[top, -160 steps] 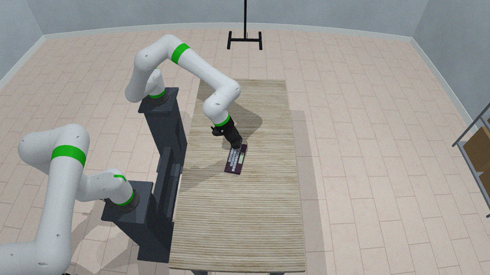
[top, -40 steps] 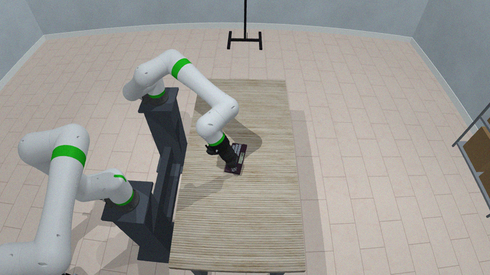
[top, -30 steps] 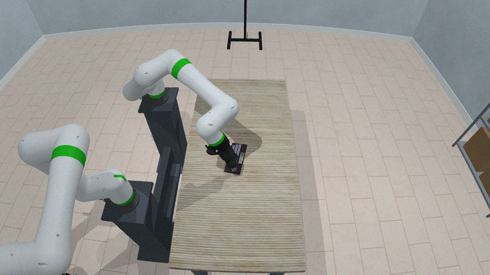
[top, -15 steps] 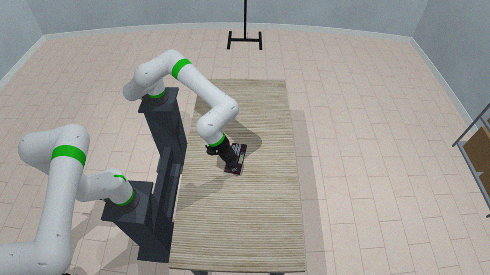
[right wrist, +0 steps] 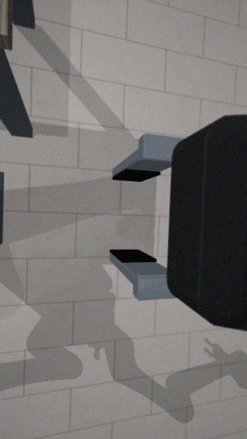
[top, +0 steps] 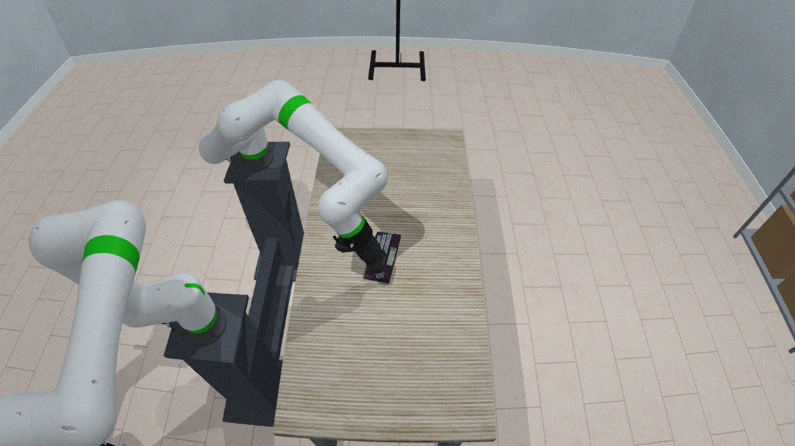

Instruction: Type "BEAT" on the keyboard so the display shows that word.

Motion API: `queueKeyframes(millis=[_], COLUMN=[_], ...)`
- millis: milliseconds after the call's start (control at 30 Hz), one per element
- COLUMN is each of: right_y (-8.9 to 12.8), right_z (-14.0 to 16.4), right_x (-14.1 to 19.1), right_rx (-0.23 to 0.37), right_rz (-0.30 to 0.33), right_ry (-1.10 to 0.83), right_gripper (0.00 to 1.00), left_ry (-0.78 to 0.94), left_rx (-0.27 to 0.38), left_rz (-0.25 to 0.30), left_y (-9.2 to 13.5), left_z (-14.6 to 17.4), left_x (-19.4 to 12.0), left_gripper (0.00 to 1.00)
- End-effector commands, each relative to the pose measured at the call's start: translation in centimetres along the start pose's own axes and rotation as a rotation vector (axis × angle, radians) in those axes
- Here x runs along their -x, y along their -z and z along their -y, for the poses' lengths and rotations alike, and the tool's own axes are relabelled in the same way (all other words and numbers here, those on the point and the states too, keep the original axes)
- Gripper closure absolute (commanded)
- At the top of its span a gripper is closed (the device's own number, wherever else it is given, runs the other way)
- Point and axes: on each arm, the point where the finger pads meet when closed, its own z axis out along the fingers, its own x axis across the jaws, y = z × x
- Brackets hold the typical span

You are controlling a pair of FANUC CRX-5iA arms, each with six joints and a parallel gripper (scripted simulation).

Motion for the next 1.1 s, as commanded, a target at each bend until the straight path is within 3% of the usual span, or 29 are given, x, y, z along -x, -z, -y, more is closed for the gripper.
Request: queueKeyframes(millis=[0, 667, 867, 933, 1067], right_y=[0.1, 0.1, 0.1, 0.1, 0.1], right_z=[0.0, 0.0, 0.0, 0.0, 0.0], right_x=[0.0, 0.0, 0.0, 0.0, 0.0], right_rx=[0.002, 0.002, 0.002, 0.002, 0.002], right_rz=[0.0, 0.0, 0.0, 0.0, 0.0], right_ry=[0.0, 0.0, 0.0, 0.0, 0.0], right_gripper=[0.0, 0.0, 0.0, 0.0, 0.0], left_ry=[0.001, 0.001, 0.001, 0.001, 0.001], left_rx=[0.002, 0.002, 0.002, 0.002, 0.002], left_rz=[0.002, 0.002, 0.001, 0.001, 0.001], left_y=[0.1, 1.0, 1.0, 1.0, 1.0], left_z=[-0.1, -0.5, -0.5, -0.5, -0.5], left_x=[0.1, -0.4, -5.0, -5.0, -10.3], left_gripper=[1.0, 1.0, 1.0, 1.0, 1.0])
